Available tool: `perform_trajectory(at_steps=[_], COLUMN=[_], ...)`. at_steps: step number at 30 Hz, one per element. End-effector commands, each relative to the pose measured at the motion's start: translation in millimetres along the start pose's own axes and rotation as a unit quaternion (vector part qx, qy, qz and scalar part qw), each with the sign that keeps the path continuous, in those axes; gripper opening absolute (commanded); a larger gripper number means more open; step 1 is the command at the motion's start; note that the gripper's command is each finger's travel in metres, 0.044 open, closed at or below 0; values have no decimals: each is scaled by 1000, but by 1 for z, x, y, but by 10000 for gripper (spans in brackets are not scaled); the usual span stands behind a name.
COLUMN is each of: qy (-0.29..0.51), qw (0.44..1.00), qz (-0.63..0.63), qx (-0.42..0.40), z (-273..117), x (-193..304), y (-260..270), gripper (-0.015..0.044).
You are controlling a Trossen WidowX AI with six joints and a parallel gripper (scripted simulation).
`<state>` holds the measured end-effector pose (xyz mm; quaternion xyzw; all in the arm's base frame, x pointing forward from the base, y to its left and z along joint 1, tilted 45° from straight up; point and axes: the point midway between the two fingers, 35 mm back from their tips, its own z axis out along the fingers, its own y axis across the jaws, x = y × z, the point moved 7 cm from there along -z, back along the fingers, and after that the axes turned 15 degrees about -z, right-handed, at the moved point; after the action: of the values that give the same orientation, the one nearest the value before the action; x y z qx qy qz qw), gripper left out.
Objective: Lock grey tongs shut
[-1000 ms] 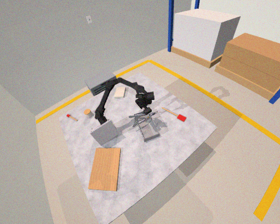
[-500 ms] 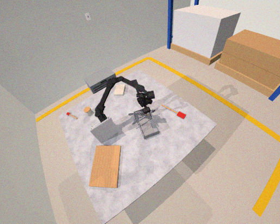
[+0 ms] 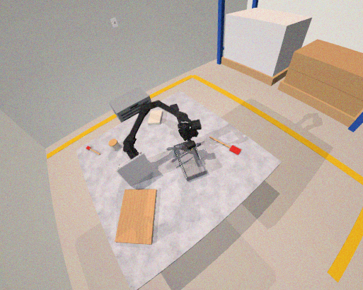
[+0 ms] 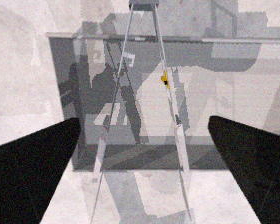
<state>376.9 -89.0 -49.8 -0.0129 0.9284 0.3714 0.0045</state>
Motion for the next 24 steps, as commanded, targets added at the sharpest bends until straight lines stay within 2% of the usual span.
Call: perform_trajectory(at_steps=[1,24], qy=[1,1], qw=[1000,1000], qz=[4,5], qx=[-3,-3], z=[9,47], x=[1,1], y=[-1,0], gripper=[440,440])
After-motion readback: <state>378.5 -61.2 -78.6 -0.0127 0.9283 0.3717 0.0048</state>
